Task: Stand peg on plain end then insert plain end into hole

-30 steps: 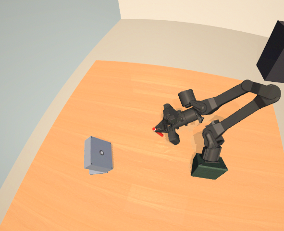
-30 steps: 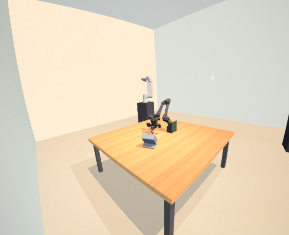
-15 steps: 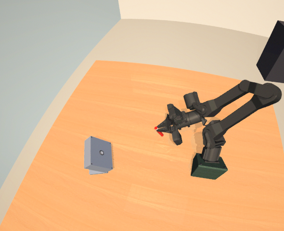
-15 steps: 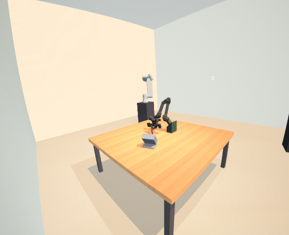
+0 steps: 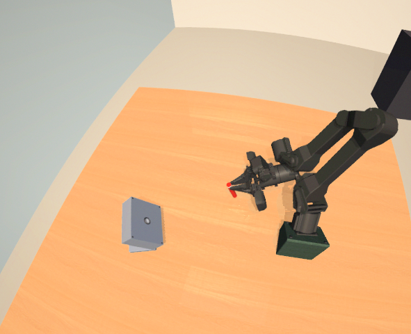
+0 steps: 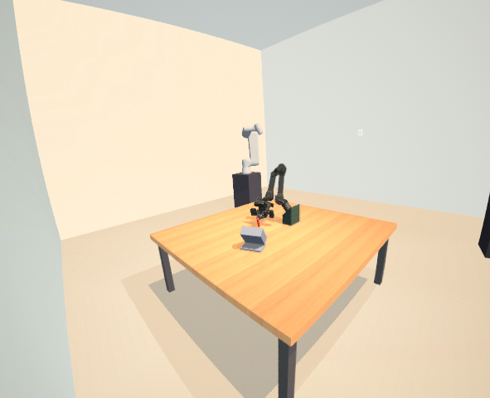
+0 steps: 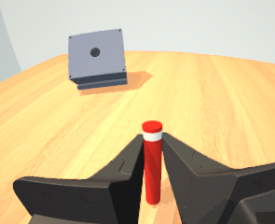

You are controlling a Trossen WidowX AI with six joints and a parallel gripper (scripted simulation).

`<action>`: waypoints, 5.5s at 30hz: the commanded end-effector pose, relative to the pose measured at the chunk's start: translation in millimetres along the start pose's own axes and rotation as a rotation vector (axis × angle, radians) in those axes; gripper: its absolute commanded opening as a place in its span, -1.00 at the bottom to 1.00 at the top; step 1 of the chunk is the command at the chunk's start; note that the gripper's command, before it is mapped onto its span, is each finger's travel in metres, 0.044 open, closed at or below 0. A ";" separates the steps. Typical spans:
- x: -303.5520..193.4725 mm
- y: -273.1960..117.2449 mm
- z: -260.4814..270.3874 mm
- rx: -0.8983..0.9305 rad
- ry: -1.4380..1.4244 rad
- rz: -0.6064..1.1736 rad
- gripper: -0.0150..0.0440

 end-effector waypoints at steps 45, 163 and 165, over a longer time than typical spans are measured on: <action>-16.0 -10.2 5.5 -0.019 0.001 -0.121 -0.33; 87.9 -32.1 -28.6 0.048 -0.074 -0.203 1.00; 100.9 -39.7 -28.8 0.025 -0.066 -0.210 1.00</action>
Point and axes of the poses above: the point midway between the two fingers, 35 mm back from their tips, its own y axis out along the fingers, its own z axis across the jaws, x = y × z, the point moved 4 cm from there along -y, back along the fingers, and after that the axes turned 12 degrees about -y, right-handed, at the moved point
